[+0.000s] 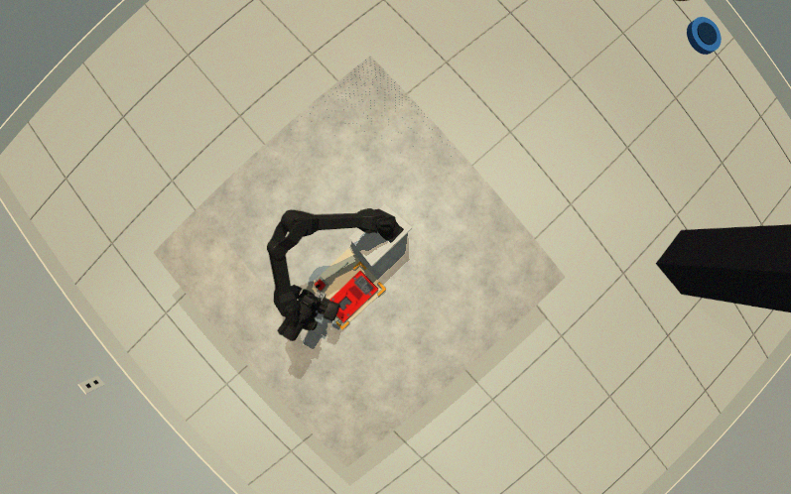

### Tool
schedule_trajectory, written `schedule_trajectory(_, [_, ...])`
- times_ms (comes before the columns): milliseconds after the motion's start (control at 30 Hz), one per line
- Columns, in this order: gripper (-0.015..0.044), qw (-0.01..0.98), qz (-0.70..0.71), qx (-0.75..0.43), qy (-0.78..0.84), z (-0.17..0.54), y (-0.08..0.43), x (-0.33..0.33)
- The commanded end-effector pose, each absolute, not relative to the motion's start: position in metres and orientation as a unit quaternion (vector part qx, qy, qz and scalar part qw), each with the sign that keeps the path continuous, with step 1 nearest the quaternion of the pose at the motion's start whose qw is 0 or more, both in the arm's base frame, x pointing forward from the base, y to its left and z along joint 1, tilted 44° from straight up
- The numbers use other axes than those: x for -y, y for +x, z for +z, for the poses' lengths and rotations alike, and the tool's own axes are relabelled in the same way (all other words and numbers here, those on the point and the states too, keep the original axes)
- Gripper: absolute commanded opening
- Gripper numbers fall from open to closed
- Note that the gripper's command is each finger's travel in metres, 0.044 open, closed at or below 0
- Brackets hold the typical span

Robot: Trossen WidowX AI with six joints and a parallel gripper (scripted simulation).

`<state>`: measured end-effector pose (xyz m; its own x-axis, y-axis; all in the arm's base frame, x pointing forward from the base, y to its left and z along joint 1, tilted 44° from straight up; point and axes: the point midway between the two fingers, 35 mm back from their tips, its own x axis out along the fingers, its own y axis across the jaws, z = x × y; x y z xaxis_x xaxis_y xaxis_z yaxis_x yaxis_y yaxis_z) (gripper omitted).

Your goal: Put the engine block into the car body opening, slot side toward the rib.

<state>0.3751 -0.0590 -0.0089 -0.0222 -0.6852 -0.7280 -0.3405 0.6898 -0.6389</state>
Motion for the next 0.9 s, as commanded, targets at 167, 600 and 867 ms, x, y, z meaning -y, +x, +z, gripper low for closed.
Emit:
schedule_trajectory(167, [0.0,0.613,-0.185,-0.694,-0.329,-0.037,0.366,0.046])
schedule_trajectory(600, [0.0,0.637,-0.245,-0.676,-0.277,-0.072,0.352,0.029])
schedule_trajectory(867, [0.0,0.65,-0.283,-0.662,-0.244,-0.092,0.341,0.019])
